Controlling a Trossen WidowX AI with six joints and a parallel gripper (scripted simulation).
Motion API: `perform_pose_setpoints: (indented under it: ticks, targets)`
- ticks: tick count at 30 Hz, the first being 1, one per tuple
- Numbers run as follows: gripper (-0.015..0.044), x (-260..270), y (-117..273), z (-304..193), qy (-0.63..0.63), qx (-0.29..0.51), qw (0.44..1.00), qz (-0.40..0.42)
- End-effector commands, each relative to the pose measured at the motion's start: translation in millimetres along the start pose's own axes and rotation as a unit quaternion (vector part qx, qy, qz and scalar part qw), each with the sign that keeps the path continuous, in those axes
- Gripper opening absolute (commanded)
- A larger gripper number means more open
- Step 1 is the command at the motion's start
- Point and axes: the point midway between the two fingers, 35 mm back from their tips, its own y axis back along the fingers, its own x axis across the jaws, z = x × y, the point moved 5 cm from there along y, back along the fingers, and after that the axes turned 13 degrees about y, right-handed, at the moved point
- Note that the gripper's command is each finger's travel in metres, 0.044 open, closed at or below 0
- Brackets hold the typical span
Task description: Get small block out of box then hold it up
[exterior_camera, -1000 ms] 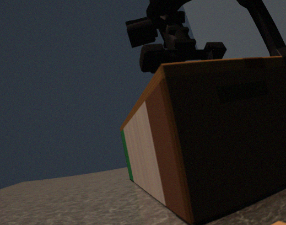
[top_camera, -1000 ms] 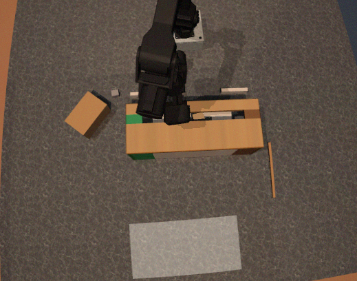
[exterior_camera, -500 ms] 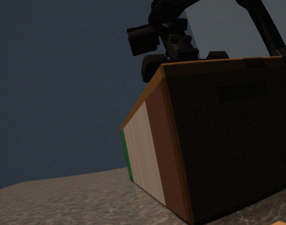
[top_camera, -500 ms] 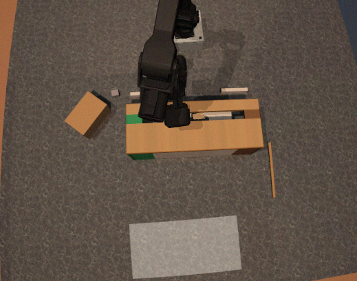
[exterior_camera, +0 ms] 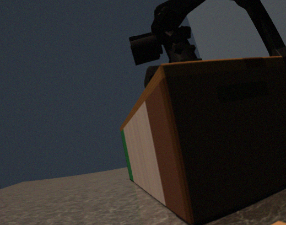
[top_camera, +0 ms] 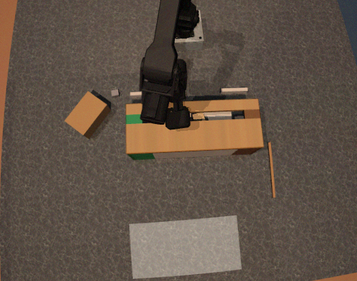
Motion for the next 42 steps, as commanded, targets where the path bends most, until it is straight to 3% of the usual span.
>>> perform_pose_setpoints:
  ticks: [1, 20, 42]
  targets:
    - [0.04, -1, -9, 2, -0.005, 0.005, 1.0, -0.004]
    - [0.04, -4, -23, 4, 0.0, 0.0, 1.0, 0.0]
    - [0.04, 9, -44, -52, -0.001, 0.003, 1.0, 0.0]
